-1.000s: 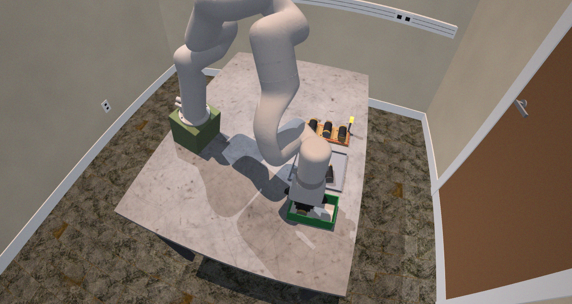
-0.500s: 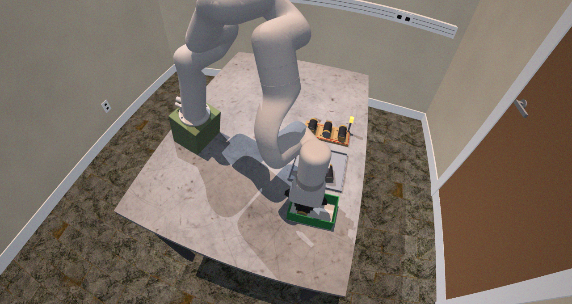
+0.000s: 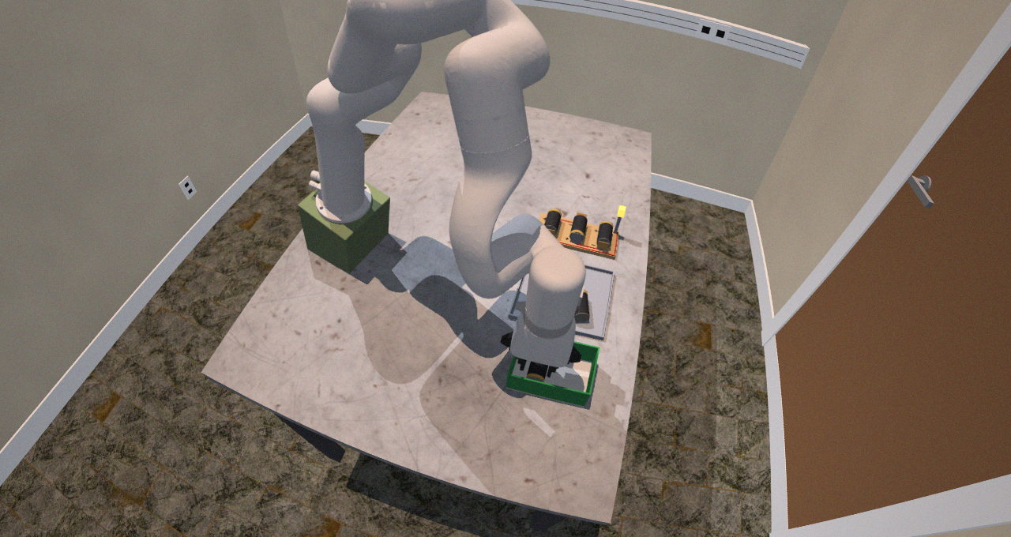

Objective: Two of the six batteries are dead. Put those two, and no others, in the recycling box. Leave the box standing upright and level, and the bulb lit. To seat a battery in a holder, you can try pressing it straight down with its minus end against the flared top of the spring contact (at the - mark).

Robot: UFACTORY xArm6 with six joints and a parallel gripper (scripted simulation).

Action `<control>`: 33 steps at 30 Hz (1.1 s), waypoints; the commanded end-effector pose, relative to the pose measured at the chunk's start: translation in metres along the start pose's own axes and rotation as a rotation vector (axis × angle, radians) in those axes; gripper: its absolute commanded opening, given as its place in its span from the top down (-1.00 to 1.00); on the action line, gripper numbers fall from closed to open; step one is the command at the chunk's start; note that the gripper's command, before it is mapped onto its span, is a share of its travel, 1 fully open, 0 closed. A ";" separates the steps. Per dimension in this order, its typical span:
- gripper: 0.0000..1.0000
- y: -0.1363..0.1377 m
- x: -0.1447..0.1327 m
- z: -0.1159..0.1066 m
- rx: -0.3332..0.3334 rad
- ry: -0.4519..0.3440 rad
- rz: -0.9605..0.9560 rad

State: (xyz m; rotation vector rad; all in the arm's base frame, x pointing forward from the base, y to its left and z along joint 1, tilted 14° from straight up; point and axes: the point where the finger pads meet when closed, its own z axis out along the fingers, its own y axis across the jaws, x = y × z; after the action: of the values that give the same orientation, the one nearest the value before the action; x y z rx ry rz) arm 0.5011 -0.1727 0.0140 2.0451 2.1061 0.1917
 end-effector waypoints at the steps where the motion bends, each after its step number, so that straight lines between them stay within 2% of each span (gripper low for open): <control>1: -0.01 0.002 -0.001 -0.001 -0.004 -0.001 0.000; 13: -0.01 0.002 -0.001 -0.007 -0.004 -0.001 0.000; 28: -0.01 0.001 0.000 -0.070 -0.004 -0.001 0.000; 33: -0.01 0.001 0.000 -0.080 -0.004 -0.001 0.000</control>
State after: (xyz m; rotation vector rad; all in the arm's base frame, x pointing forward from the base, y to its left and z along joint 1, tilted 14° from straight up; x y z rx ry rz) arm 0.4861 -0.1699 0.0785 2.0447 2.1056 0.1921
